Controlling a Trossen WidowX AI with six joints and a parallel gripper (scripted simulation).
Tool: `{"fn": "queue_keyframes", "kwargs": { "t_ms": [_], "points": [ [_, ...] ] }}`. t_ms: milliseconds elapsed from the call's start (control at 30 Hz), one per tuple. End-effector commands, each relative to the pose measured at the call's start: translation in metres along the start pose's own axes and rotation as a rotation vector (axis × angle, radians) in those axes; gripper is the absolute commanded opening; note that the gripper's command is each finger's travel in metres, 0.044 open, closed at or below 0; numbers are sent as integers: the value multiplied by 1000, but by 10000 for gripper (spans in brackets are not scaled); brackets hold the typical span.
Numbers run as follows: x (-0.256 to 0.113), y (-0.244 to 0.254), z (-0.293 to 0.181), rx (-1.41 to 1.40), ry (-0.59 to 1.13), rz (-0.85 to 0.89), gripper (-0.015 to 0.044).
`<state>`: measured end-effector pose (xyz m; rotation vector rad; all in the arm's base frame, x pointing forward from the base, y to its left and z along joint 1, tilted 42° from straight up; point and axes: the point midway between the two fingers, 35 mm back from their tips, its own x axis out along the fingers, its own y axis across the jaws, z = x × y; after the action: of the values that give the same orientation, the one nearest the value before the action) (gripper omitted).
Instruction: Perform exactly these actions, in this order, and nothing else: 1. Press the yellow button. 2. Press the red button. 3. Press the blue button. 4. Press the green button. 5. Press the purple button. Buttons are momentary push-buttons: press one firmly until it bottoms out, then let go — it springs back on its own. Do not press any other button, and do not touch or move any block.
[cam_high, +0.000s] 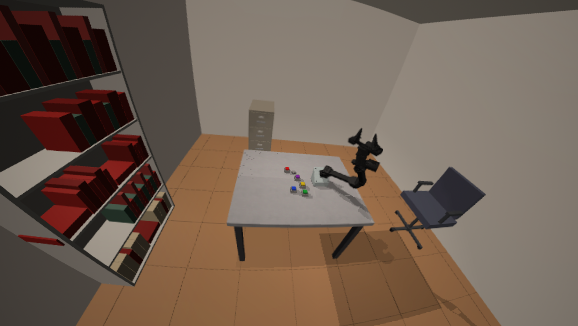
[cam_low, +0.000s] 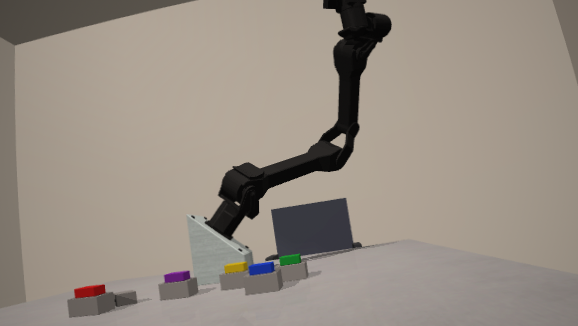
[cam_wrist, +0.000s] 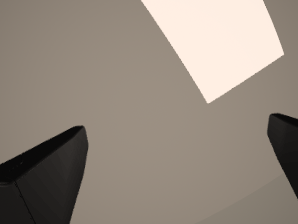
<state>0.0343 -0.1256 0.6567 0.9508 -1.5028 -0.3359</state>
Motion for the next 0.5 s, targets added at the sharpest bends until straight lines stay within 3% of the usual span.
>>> {"fn": "queue_keyframes", "kwargs": {
  "t_ms": [0, 233, 467],
  "points": [
    [8, -68, -36, -218, 147, -161, 400],
    [-6, -174, -84, -533, 435, -385, 400],
    [-54, -278, -119, -799, 806, -577, 400]
  ]
}}
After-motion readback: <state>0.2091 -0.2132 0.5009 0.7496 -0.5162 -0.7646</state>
